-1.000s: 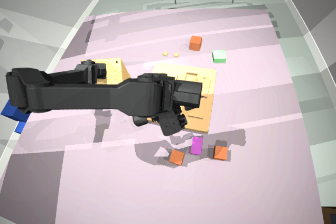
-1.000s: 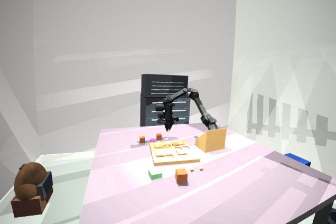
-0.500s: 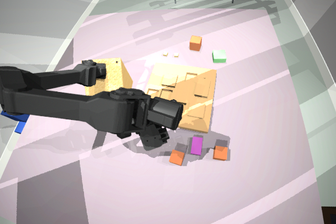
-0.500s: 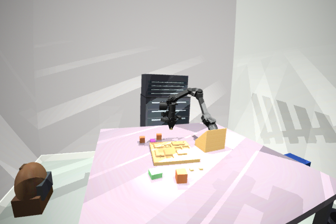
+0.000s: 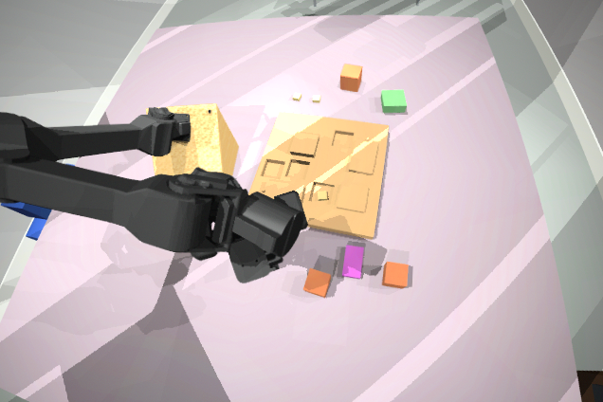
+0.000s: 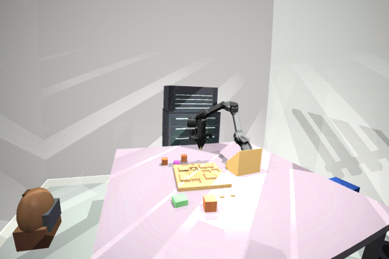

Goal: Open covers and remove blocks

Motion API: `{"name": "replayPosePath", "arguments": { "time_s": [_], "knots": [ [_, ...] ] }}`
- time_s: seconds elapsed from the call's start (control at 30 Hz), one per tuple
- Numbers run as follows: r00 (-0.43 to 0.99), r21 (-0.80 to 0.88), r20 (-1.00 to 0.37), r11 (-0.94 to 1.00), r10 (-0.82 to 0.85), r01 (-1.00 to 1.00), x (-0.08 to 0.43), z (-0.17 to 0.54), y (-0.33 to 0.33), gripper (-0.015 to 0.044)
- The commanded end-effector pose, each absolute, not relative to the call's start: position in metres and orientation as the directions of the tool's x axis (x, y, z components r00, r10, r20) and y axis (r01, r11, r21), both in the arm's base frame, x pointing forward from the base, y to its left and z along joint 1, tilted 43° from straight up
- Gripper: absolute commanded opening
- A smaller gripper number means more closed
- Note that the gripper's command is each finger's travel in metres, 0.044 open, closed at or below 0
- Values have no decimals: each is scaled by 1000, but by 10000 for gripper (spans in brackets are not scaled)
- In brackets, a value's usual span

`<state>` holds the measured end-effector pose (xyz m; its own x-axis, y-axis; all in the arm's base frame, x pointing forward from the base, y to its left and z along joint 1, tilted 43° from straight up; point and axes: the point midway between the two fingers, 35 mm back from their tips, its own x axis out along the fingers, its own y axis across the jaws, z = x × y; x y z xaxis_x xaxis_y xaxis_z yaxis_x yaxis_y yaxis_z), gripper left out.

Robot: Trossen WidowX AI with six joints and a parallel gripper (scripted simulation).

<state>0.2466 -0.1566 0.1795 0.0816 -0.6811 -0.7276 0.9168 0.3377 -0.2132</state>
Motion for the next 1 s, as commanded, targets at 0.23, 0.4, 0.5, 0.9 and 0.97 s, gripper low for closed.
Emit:
{"name": "replayPosePath", "arguments": {
  "time_s": [0.23, 0.4, 0.5, 0.9, 0.97],
  "knots": [
    [74, -223, -732, 340, -677, 914, 249, 165, -167, 80],
    [74, -222, -733, 340, -677, 914, 250, 159, -173, 80],
    [74, -222, -733, 340, -676, 914, 251, 155, -176, 80],
    [74, -222, -733, 340, -676, 914, 253, 141, -190, 80],
    [74, -222, -733, 340, -677, 914, 253, 139, -192, 80]
  ]
}}
